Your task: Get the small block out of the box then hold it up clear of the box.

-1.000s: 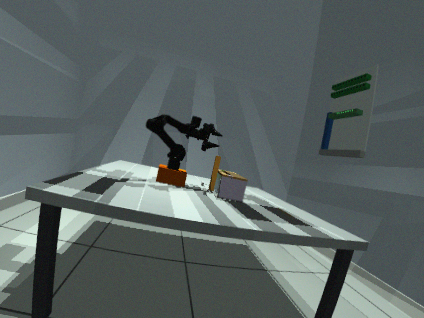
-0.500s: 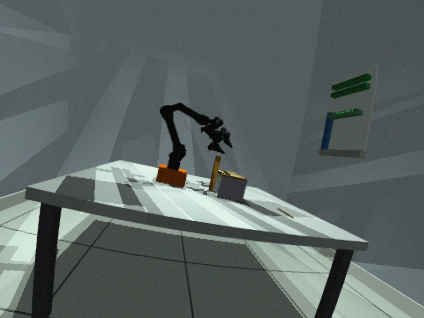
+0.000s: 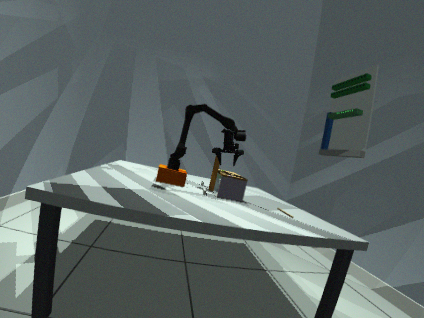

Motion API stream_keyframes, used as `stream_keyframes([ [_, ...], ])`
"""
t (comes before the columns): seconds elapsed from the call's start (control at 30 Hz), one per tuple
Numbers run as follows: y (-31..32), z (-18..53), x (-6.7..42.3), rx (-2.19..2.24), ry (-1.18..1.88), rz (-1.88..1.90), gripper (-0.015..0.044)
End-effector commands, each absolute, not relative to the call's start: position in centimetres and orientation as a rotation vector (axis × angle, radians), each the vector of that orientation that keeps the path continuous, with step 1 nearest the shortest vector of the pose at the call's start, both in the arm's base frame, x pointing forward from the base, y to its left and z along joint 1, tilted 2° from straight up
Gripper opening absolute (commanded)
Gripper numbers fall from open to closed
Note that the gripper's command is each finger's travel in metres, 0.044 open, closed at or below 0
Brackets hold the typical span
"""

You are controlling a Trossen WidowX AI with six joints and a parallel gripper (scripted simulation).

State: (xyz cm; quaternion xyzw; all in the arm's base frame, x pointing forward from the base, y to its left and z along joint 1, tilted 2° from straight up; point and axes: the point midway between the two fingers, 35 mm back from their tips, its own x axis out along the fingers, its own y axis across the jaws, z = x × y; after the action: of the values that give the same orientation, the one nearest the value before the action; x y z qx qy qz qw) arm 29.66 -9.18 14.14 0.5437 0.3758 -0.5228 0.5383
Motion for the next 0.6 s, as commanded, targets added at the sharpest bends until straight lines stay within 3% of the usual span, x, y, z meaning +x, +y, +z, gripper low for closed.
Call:
stream_keyframes([
  [0.0,-10.2,12.7,29.1,1.415,1.005,-1.378,0.04],
  [0.57,-9.0,12.7,29.7,1.416,1.006,-1.377,0.04],
])
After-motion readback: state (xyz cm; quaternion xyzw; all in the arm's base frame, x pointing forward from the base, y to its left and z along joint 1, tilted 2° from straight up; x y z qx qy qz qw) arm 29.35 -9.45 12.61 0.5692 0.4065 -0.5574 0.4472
